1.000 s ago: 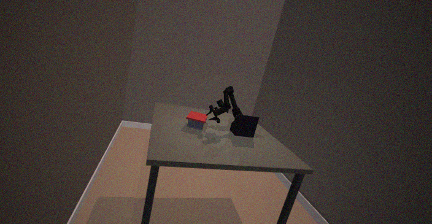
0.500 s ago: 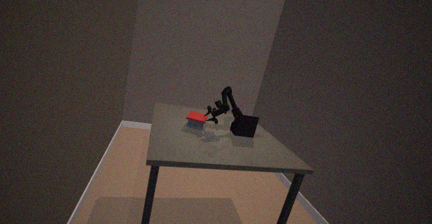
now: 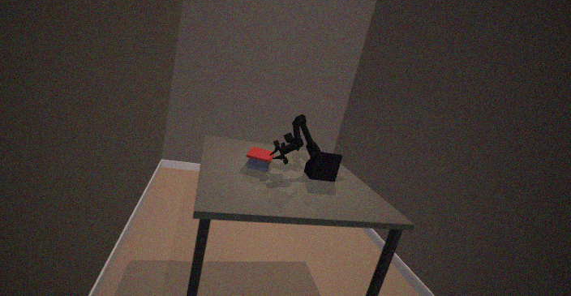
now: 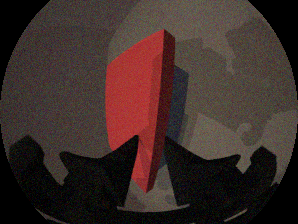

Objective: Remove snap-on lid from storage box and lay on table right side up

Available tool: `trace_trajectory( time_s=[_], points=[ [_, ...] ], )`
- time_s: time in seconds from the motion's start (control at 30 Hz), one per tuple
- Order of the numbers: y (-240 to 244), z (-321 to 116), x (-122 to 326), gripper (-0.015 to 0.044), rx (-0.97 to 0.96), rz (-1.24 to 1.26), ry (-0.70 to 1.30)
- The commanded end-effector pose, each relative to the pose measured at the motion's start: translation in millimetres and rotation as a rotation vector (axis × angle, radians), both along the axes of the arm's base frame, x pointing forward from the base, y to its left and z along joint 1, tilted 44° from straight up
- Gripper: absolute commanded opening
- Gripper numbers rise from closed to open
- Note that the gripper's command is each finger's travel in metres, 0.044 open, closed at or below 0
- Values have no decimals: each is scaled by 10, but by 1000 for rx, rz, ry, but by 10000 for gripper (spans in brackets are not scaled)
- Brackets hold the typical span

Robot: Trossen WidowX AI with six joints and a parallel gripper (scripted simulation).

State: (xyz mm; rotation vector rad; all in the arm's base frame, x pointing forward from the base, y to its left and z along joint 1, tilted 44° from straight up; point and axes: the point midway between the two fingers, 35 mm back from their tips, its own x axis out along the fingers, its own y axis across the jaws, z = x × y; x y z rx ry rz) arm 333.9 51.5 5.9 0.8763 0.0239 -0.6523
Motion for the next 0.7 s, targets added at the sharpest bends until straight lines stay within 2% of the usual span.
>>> trace_trajectory(
  time_s=[0.0,0.67],
  points=[
    [5,-7,4,0,-1,5,3],
    [25,25,-6,0,0,0,0]
  ],
)
